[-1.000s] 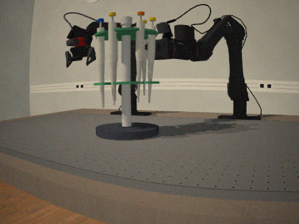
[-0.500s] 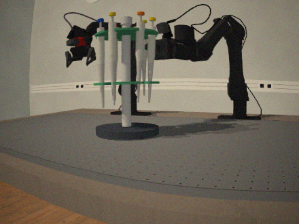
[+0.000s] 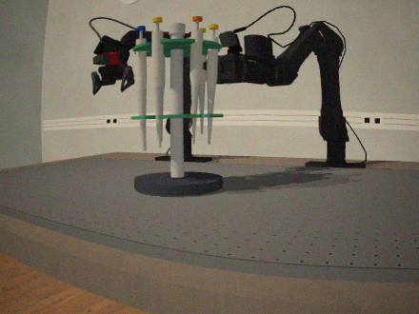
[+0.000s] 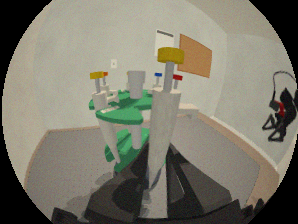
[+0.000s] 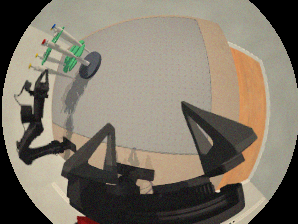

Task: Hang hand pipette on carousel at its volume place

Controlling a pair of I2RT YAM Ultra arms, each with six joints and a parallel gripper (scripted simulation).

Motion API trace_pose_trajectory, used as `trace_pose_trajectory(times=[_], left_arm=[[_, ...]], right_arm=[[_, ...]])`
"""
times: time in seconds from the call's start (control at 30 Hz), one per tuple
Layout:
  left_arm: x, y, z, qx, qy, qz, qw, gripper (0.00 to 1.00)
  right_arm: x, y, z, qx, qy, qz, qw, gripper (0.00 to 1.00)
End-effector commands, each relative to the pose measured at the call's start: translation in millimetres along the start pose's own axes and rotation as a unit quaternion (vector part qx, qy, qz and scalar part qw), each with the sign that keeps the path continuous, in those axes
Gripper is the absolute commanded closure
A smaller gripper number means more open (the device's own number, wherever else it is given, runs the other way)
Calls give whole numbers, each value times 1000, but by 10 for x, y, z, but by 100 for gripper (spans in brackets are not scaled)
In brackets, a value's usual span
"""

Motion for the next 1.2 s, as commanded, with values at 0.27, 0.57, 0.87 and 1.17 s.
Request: trace_pose_trajectory(times=[0.27, 0.57, 0.87, 1.17], left_arm=[[-297, 8, -128, 15, 11, -46, 999, 88], [-174, -104, -41, 11, 7, -31, 999, 88], [-179, -219, 18, 9, 8, -31, 999, 88], [-329, -198, -10, 14, 10, -48, 999, 88]], right_arm=[[-63, 59, -34, 10, 13, -17, 1000, 0], [-63, 59, -34, 10, 13, -17, 1000, 0], [-63, 59, -34, 10, 13, -17, 1000, 0], [-63, 59, -34, 10, 13, -17, 1000, 0]])
Point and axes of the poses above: on each arm, the point where the finger pads meet when closed, its own y axis back along the fingers, its own z axis across the jaws, x = y × z, the point moved 6 cm from there along y, back along the fingers, and after that the axes turned 12 degrees about y, right-handed, at the moved point
